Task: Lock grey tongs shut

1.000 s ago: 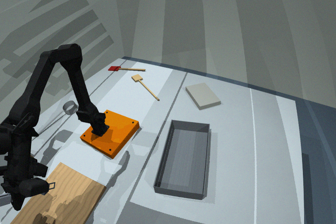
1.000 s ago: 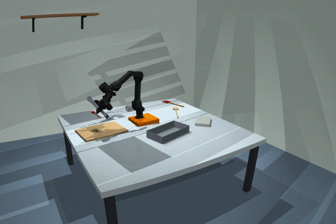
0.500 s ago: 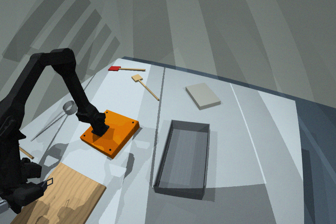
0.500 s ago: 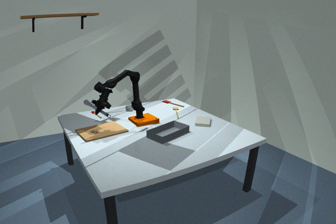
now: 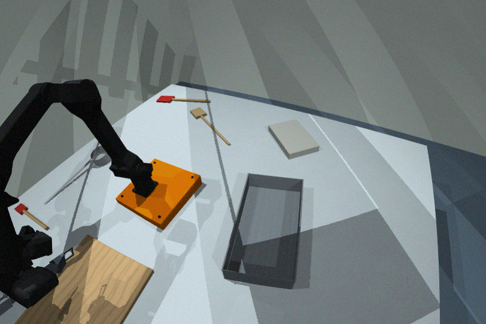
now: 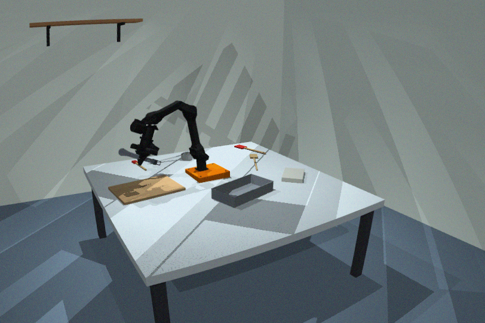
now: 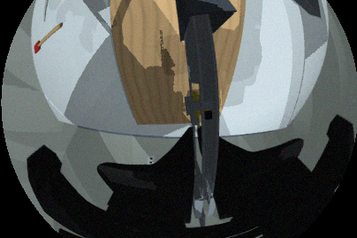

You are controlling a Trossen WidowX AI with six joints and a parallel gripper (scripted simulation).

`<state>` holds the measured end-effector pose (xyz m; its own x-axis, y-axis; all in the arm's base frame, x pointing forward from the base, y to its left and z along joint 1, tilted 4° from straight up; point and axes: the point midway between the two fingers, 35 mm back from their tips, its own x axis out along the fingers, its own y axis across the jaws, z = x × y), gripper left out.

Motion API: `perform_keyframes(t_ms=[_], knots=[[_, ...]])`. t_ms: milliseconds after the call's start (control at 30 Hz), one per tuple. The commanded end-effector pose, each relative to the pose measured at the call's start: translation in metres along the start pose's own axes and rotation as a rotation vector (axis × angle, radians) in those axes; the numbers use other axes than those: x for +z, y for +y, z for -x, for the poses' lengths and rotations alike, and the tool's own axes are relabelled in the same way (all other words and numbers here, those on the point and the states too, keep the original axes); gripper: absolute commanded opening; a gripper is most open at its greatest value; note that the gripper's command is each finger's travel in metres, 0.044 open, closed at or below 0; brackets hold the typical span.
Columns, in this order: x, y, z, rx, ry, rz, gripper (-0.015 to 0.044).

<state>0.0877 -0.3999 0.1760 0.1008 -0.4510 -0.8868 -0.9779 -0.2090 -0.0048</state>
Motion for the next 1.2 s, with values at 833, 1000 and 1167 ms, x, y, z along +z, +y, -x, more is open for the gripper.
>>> perform_keyframes(t_ms=[833,1000,1167], knots=[[0.011,0.0,0.019,0.047,-0.399,0.035,-0.015],[0.012,0.0,0.02,0.049,-0.42,0.038,-0.015],[0.012,0.0,0.02,0.049,-0.42,0.038,-0.015]])
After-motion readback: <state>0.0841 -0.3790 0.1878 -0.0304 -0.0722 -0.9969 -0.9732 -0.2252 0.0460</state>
